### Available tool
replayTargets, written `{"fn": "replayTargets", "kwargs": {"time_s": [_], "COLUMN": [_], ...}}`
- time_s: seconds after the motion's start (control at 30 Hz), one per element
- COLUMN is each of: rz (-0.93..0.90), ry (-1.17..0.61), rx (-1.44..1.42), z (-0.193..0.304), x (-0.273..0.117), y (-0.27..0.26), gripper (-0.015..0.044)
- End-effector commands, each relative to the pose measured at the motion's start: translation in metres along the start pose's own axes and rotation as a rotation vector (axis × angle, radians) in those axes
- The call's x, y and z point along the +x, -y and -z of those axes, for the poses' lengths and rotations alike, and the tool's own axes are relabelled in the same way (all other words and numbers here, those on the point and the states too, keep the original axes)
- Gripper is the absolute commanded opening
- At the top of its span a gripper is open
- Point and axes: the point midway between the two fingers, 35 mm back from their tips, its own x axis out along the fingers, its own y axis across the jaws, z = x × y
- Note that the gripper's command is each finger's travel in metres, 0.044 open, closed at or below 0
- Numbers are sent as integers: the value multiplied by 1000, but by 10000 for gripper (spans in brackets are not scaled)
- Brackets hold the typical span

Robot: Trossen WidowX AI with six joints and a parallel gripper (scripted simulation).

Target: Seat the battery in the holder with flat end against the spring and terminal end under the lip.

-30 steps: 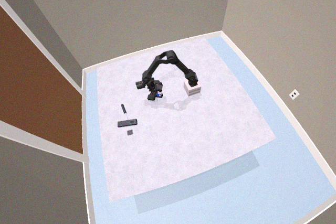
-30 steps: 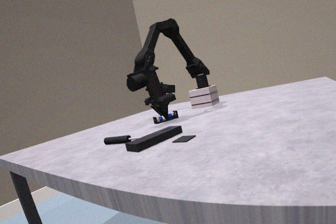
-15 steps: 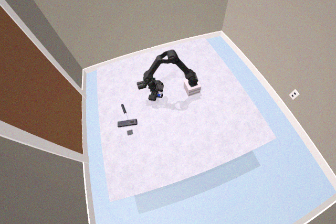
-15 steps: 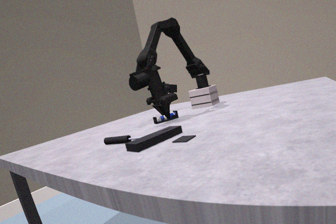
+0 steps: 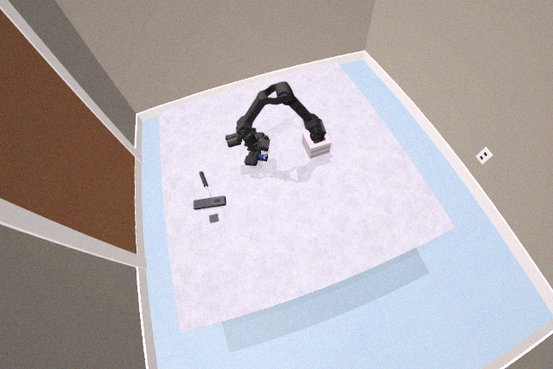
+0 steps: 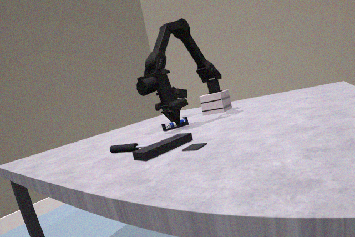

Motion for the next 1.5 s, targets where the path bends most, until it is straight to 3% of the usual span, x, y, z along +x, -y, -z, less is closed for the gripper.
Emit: {"fn": "replayTargets", "kwargs": {"time_s": [0.0, 0.5, 0.57, 0.77, 0.87, 1.47], "rz": [1, -1, -1, 0, 0, 0], "ry": [1, 1, 4, 1, 1, 1], "rx": [2, 0, 0, 0, 0, 0], "z": [0, -3, -3, -13, -14, -14], "x": [0, -15, -18, -80, -87, -87], "y": [0, -1, -1, -3, -3, -3], "gripper": [163, 163, 216, 373, 440, 440]}}
